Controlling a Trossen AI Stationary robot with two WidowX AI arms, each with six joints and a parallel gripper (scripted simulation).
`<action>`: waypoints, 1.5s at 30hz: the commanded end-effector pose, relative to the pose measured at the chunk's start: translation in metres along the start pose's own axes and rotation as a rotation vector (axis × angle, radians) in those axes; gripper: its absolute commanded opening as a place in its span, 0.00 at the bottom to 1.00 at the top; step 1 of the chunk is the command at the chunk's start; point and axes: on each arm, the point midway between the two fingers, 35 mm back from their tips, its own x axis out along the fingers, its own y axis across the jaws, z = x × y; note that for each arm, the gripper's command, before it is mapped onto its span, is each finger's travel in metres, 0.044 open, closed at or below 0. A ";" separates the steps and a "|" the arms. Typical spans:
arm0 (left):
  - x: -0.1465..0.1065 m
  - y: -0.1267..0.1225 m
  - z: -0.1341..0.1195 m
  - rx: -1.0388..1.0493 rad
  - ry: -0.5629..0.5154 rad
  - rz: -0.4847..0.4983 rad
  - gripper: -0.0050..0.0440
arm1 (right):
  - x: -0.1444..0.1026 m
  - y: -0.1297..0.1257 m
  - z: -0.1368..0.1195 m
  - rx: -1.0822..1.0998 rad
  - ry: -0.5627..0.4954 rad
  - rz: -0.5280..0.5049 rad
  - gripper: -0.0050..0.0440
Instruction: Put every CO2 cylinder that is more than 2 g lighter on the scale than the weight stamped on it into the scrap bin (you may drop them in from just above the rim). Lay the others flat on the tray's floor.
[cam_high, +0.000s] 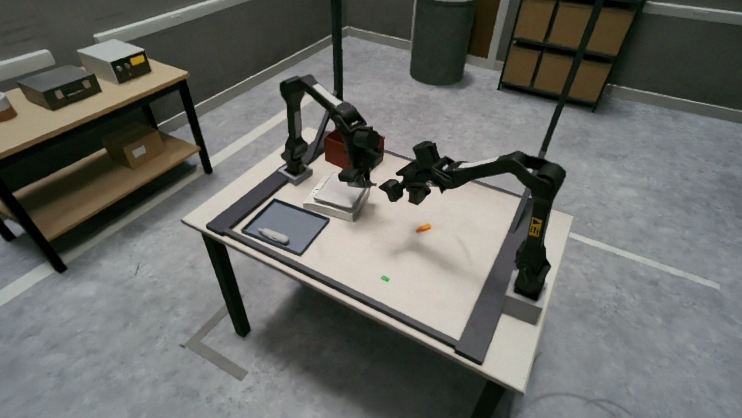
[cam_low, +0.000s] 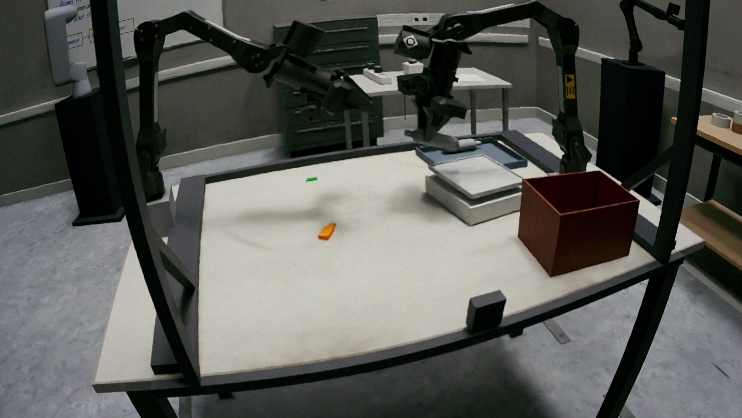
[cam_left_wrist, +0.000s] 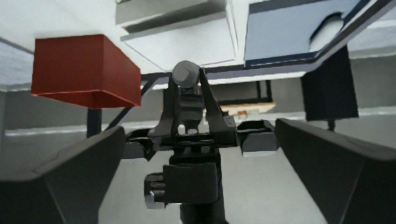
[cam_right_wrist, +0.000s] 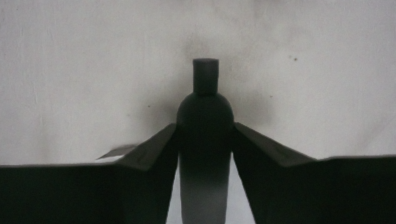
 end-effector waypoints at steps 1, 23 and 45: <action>-0.005 0.000 -0.011 0.003 0.029 0.000 1.00 | -0.011 0.000 0.009 -0.190 -0.022 -0.009 0.00; -0.005 0.000 -0.011 0.003 0.029 0.000 1.00 | -0.013 0.003 0.009 -1.266 0.064 -0.044 0.00; -0.005 0.000 -0.011 0.003 0.029 0.000 1.00 | -0.014 0.002 0.010 -1.425 0.075 -0.050 0.00</action>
